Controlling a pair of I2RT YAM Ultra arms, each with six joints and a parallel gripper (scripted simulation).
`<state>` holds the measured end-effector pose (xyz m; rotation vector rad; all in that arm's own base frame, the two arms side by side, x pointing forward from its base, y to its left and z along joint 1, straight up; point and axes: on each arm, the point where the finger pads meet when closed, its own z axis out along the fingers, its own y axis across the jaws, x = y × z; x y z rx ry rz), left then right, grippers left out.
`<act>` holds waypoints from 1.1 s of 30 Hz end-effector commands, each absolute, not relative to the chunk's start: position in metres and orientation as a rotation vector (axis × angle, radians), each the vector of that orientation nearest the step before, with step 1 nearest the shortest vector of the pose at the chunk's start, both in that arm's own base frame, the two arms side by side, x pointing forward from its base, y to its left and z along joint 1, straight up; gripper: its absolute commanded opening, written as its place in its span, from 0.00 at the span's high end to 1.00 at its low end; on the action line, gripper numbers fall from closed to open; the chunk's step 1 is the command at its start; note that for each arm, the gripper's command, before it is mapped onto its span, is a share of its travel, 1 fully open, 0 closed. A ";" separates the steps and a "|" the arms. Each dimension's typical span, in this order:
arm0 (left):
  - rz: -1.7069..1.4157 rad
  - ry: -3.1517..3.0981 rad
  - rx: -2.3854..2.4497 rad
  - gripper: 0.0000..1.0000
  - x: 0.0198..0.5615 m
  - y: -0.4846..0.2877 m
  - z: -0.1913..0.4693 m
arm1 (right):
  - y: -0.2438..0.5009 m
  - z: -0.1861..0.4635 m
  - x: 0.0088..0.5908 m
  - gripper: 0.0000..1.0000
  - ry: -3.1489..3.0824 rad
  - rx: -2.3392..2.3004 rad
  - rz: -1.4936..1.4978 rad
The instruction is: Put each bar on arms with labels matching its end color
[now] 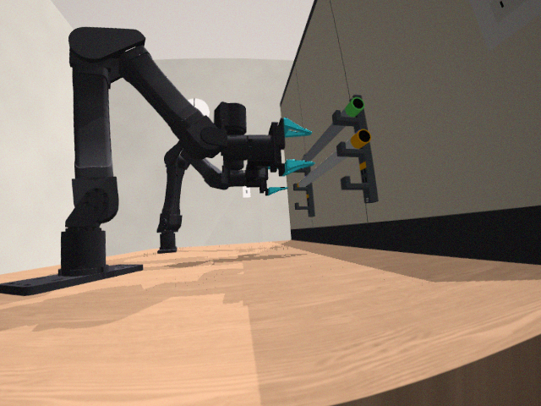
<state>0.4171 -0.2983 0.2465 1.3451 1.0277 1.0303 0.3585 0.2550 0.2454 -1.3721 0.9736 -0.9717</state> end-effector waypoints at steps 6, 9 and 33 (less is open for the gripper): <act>1.029 1.029 1.314 0.25 0.418 -0.296 0.238 | 0.252 0.238 0.361 0.24 0.973 -1.342 -0.973; 1.029 1.029 1.314 0.26 0.418 -0.296 0.233 | 0.252 0.233 0.361 0.25 0.973 -1.342 -0.973; 1.029 1.029 1.314 0.26 0.444 -0.302 0.233 | 0.260 0.233 0.387 0.25 0.973 -1.342 -0.973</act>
